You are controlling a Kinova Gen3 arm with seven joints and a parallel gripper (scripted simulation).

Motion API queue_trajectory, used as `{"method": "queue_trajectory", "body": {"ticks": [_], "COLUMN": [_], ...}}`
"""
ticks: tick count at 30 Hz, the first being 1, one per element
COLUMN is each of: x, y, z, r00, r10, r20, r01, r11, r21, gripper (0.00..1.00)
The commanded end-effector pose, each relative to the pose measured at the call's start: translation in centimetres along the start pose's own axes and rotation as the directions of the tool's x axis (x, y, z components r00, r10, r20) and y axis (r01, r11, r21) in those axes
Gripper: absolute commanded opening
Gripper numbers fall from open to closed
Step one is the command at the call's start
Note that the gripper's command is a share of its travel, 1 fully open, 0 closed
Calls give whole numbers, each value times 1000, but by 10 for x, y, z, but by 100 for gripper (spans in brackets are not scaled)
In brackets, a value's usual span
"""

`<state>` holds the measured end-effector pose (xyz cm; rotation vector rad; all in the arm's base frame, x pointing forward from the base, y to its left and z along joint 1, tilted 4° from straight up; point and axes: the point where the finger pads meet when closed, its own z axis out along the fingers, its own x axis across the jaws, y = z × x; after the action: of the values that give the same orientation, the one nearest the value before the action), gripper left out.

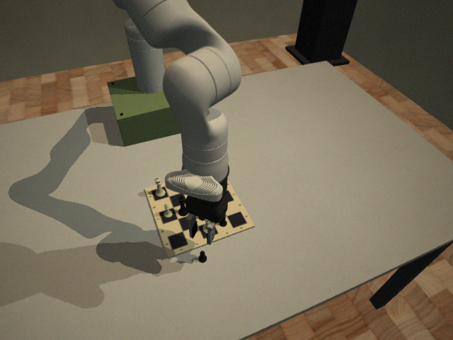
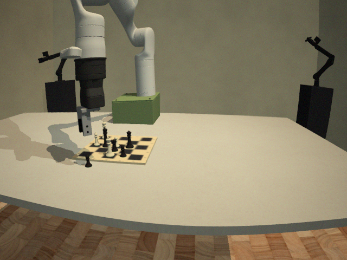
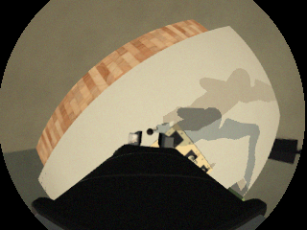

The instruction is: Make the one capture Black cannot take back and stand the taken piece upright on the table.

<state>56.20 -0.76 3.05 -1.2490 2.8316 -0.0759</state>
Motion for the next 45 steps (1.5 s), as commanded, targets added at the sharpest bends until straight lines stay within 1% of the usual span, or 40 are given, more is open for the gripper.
{"method": "queue_trajectory", "body": {"ticks": [1, 5, 6, 34, 39, 45], "x": [-1, -1, -1, 1, 7, 21], "y": [-4, -4, -4, -3, 0, 8], "z": [-7, -9, -9, -9, -9, -10], "r00": [1000, 1000, 1000, 1000, 997, 977], "r10": [3, 3, 3, 20, 78, 213], "r20": [5, 5, 5, 5, 5, 4], "r01": [-3, -3, -3, -20, -78, -214], "r11": [1000, 1000, 1000, 1000, 997, 977], "r21": [9, 9, 9, 9, 8, 6], "gripper": [68, 68, 100, 100, 100, 100]}}
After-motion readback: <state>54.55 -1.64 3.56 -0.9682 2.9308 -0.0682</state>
